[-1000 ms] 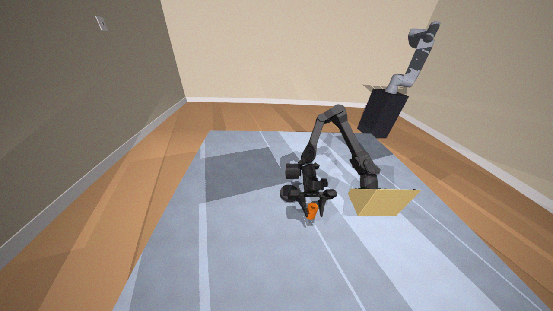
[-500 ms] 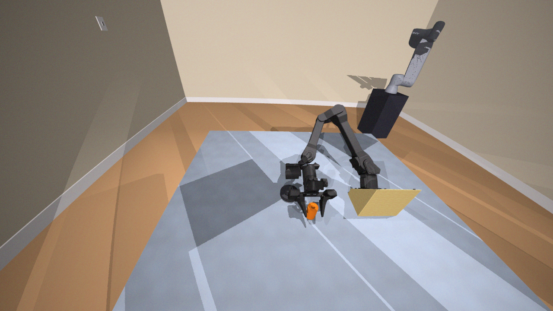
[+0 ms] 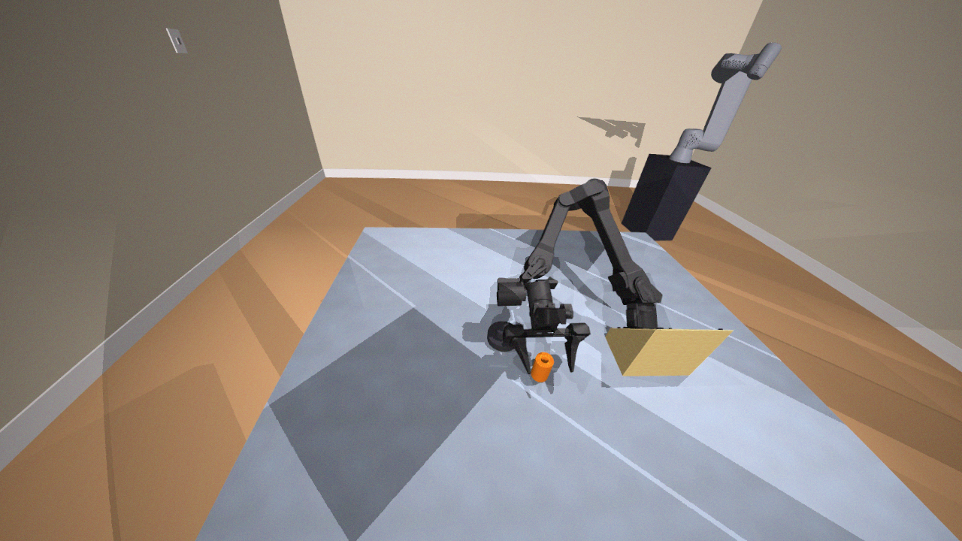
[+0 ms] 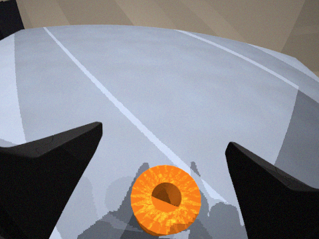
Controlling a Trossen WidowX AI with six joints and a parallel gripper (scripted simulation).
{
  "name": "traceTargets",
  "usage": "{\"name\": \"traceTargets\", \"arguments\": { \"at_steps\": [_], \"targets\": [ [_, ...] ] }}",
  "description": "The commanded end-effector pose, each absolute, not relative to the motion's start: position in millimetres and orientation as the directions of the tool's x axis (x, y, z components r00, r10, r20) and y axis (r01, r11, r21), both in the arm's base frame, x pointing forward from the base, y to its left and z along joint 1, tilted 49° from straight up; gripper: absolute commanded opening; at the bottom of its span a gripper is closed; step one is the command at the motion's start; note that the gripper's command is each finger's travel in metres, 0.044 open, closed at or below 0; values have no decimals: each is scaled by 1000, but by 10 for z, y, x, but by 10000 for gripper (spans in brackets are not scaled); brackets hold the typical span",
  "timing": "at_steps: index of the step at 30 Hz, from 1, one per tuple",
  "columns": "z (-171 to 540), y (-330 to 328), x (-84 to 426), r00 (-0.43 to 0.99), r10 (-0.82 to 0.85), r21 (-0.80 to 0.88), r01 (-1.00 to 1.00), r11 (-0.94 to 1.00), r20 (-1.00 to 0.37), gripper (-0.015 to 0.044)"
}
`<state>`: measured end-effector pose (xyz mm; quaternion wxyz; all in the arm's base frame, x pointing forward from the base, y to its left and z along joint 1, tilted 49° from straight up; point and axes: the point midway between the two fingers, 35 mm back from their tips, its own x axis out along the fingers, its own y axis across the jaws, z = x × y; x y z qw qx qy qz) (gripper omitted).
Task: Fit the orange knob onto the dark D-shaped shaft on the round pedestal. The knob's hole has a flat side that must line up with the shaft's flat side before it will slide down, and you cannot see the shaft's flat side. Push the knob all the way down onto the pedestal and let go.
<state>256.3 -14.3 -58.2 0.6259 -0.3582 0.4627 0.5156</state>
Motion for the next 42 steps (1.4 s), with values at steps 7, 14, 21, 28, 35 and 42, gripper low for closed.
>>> {"name": "traceTargets", "arguments": {
  "at_steps": [7, 14, 21, 28, 35, 42],
  "targets": [
    [-195, 292, 2672, 46, 303, 16, -980, 200, -952, 440],
    [-284, 319, 2535, -255, -250, 177, -939, 294, -934, 440],
    [-23, 445, 2708, -144, -731, 2, -981, 192, -667, 440],
    [-23, 445, 2708, -144, -731, 2, -981, 192, -667, 440],
    [-26, 443, 2706, -145, -731, -179, -921, 347, -667, 440],
    [-31, 438, 2703, -147, -730, -600, -475, 644, -667, 440]
  ]
}}
